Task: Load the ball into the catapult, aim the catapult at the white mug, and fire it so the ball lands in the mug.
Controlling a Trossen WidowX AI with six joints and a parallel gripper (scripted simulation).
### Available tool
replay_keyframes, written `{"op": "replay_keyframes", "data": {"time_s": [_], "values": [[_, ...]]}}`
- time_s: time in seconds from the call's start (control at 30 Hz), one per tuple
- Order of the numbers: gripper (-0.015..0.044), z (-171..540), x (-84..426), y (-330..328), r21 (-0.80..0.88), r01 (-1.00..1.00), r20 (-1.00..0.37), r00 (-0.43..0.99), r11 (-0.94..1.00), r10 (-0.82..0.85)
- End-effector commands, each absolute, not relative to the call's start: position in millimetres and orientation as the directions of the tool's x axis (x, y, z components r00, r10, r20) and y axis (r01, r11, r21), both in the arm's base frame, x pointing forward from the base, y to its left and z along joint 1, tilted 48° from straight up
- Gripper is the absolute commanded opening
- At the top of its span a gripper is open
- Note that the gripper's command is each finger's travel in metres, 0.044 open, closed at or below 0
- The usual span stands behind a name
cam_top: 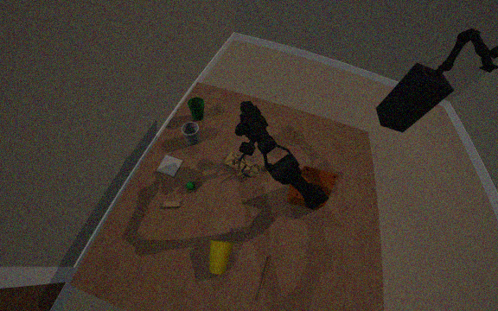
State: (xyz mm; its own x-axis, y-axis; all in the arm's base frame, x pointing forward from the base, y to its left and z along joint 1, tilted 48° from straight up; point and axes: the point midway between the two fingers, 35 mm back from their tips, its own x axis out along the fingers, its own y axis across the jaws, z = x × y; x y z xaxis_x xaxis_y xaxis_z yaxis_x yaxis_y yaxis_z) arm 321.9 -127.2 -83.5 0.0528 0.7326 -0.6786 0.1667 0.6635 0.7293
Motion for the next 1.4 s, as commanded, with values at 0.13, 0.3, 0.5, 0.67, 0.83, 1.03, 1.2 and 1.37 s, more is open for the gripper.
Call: {"op": "replay_keyframes", "data": {"time_s": [0.13,0.3,0.5,0.67,0.83,1.03,1.2,1.37], "values": [[0.03,-111,242,-94,0.735,0.071,-0.677,0.035,0.674,0.735],[0.03,-117,200,-70,0.739,0.026,-0.673,0.028,0.673,0.739],[0.03,-118,200,-70,0.74,0.024,-0.673,0.027,0.673,0.739],[0.03,-127,201,-60,0.74,0.024,-0.673,0.027,0.672,0.74],[0.03,-128,201,-59,0.74,0.024,-0.673,0.027,0.672,0.74],[0.03,-134,202,-53,0.74,0.024,-0.673,0.027,0.672,0.739],[0.03,-140,203,-47,0.74,0.025,-0.673,0.027,0.672,0.74],[0.03,-145,203,-41,0.74,0.024,-0.672,0.027,0.672,0.74]]}}
